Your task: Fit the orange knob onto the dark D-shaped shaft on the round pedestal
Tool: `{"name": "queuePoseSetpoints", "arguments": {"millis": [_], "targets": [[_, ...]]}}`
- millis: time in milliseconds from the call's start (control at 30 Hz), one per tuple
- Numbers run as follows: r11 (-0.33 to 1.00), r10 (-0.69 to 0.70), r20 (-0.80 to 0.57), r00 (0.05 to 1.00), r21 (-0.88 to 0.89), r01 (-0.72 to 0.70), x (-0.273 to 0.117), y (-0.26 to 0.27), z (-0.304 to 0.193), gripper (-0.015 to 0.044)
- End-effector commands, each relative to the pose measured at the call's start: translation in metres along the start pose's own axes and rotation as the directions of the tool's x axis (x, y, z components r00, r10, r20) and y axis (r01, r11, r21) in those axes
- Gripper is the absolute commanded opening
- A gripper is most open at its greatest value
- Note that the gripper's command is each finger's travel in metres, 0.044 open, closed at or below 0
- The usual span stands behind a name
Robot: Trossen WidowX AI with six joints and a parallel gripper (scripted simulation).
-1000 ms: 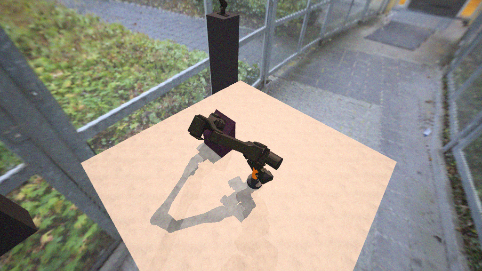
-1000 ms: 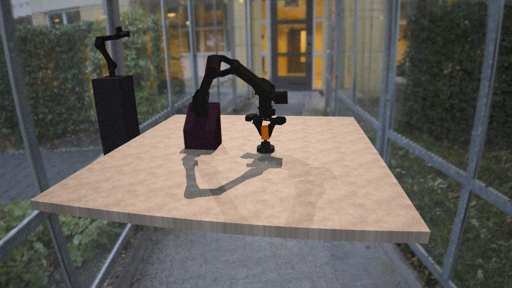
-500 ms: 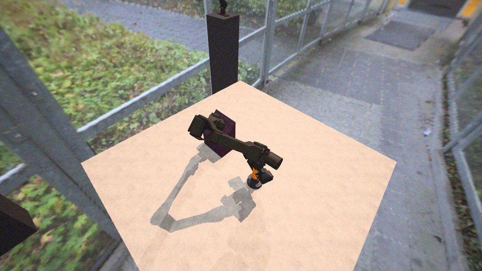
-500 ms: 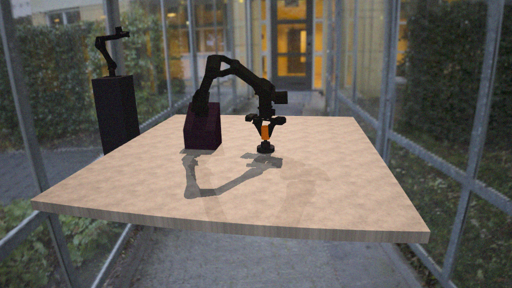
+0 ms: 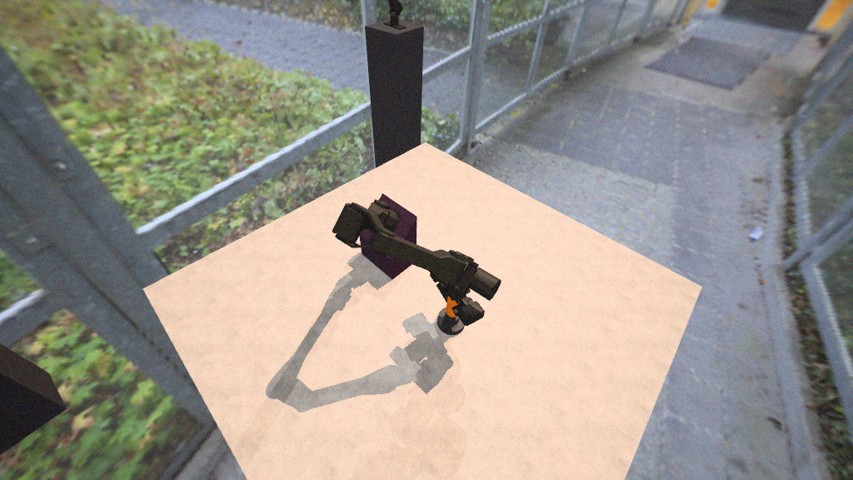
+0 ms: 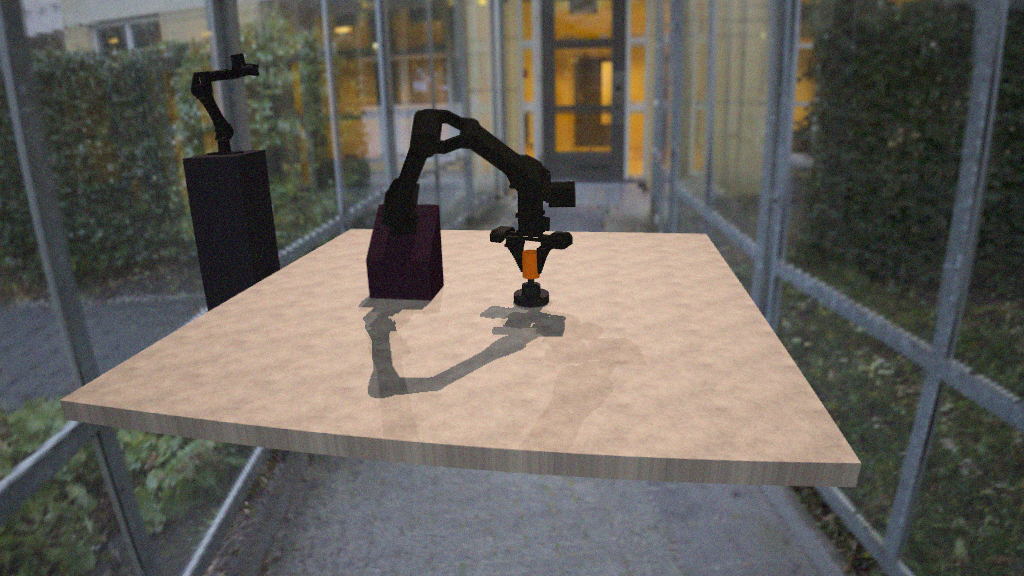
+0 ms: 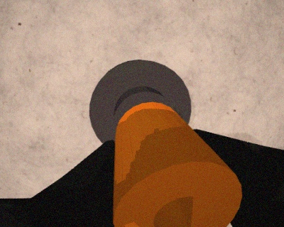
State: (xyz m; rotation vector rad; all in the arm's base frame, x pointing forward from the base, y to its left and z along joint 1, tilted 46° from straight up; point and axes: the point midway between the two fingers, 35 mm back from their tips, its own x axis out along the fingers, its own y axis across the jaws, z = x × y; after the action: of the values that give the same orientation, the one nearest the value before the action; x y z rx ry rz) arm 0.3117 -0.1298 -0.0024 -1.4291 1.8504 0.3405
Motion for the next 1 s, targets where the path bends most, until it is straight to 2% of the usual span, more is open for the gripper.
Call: {"name": "queuePoseSetpoints", "arguments": {"millis": [0,100,967], "targets": [[0.995,-0.002,0.002,1.000,-0.098,0.003,-0.0023,-0.0009,0.0000,0.0000],[0.984,-0.002,0.001,1.000,-0.179,0.003,-0.0016,-0.0011,-0.0001,0.0000],[0.983,-0.002,0.001,1.000,-0.182,0.003,0.0027,-0.0003,0.0004,0.0000]]}}
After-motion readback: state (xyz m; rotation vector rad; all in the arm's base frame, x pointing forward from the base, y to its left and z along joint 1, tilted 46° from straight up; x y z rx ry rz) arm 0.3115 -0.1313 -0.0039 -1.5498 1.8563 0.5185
